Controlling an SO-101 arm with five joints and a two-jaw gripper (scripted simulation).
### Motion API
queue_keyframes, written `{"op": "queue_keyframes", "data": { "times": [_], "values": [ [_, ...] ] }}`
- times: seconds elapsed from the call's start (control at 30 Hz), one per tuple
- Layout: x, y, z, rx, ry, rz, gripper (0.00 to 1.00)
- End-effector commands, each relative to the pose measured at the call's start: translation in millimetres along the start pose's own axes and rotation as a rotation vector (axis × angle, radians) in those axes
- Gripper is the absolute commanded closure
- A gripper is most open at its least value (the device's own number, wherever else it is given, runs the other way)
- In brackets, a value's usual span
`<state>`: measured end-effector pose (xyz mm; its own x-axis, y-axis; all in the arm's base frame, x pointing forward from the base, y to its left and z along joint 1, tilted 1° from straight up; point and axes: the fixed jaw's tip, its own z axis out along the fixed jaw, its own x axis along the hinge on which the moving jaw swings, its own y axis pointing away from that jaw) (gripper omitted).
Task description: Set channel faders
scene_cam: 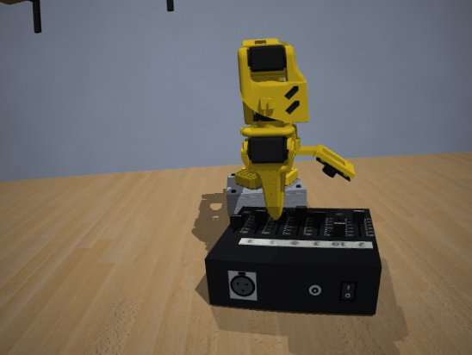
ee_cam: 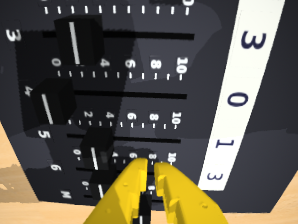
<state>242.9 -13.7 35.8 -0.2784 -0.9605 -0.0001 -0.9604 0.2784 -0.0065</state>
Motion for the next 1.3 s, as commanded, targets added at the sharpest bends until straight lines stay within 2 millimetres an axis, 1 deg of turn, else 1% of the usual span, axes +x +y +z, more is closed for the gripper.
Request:
{"op": "queue_keyframes", "data": {
  "times": [0.0, 0.37, 1.27],
  "values": [
    [1.1, 0.9, 1.6, -0.004, -0.001, -0.002, 1.0],
    [0.3, -0.8, -4.4, -0.004, -0.001, -0.002, 1.0],
    [0.3, -0.9, -3.6, -0.004, -0.001, -0.002, 1.0]
  ]
}}
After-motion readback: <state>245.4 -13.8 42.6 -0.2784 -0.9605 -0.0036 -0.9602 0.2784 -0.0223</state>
